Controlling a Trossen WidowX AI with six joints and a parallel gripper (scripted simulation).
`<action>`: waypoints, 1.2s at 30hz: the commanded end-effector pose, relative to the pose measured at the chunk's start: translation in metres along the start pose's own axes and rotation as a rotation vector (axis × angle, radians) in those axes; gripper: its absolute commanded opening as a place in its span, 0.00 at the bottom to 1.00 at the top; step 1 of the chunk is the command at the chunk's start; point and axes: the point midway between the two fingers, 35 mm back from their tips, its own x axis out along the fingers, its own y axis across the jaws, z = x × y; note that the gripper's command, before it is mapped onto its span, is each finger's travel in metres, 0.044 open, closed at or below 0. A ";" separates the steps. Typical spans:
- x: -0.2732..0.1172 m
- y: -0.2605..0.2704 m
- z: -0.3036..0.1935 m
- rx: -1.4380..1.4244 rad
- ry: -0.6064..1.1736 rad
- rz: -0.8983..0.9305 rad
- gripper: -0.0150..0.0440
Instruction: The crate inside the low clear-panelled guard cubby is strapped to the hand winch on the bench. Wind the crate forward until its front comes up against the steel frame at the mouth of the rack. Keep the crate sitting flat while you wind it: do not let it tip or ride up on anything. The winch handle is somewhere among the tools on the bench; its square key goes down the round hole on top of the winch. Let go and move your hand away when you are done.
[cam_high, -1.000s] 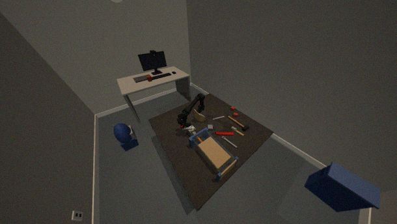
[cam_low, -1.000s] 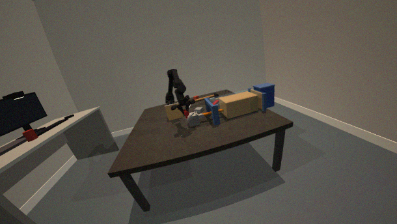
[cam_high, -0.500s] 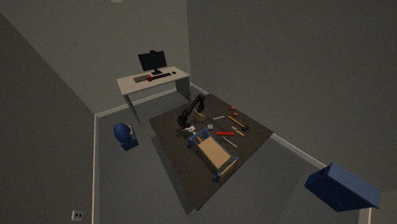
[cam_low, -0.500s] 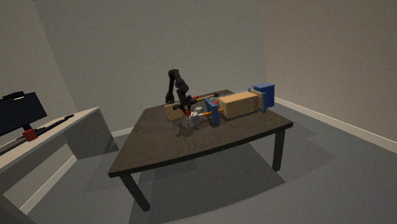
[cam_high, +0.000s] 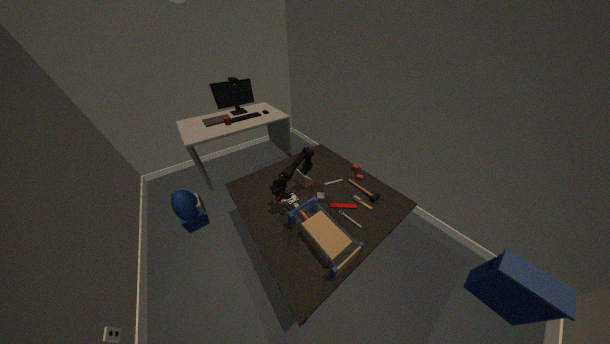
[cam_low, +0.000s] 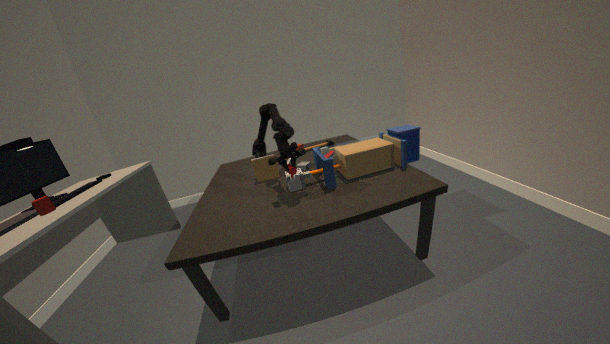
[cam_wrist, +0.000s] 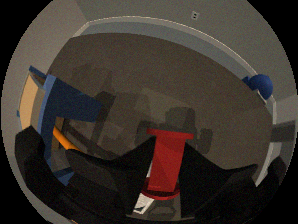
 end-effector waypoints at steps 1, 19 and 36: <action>0.003 0.023 0.002 -0.020 0.001 0.035 0.25; 0.003 0.050 0.003 -0.021 0.002 0.038 0.25; 0.001 0.075 -0.002 -0.021 0.004 0.040 0.25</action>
